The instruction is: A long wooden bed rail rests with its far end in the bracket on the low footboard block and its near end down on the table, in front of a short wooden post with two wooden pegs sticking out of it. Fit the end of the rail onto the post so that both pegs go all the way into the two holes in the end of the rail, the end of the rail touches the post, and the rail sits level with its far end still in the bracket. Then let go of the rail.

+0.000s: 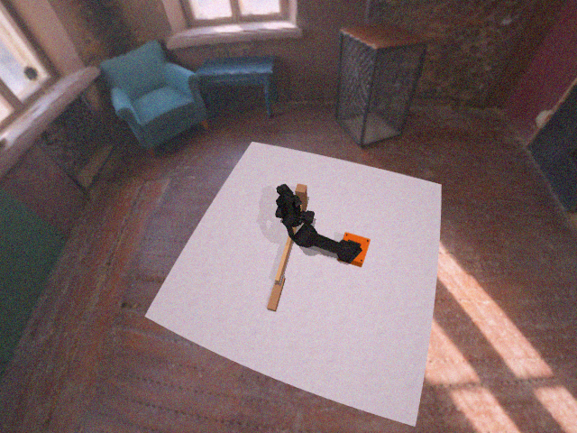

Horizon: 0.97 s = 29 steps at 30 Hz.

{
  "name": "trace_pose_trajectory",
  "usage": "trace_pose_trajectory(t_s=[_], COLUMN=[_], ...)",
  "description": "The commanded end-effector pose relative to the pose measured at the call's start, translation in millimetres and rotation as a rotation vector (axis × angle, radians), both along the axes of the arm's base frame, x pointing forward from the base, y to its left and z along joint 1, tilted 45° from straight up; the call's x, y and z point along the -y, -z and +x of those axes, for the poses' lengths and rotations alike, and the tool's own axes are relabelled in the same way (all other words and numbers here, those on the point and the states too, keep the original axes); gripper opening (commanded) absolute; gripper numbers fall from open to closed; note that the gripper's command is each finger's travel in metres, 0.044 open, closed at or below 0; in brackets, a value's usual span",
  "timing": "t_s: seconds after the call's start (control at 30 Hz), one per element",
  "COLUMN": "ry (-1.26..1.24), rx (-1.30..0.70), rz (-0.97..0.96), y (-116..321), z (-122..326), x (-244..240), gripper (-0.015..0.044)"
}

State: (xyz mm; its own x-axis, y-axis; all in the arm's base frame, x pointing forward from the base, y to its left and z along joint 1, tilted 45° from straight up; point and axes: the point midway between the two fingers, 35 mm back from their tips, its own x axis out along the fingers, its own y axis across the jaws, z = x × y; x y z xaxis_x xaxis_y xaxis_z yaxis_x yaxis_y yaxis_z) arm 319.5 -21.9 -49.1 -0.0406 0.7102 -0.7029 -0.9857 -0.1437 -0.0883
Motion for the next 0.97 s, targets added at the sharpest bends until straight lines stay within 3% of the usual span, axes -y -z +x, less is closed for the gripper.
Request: trace_pose_trajectory(t_s=[0.0, 0.13, 0.37, 0.53, 0.93], ry=[0.000, 0.000, 0.000, 0.007, 0.007], rx=[0.001, 0.001, 0.002, 0.012, 0.012], rz=[0.000, 0.000, -0.001, -0.007, -0.007], y=[0, 0, -2, -42, -42], z=[0, 0, 0, -5, -5], x=[0, 0, 0, 0, 0], gripper=[0.0341, 0.0440, 0.0440, 0.0440, 0.0440])
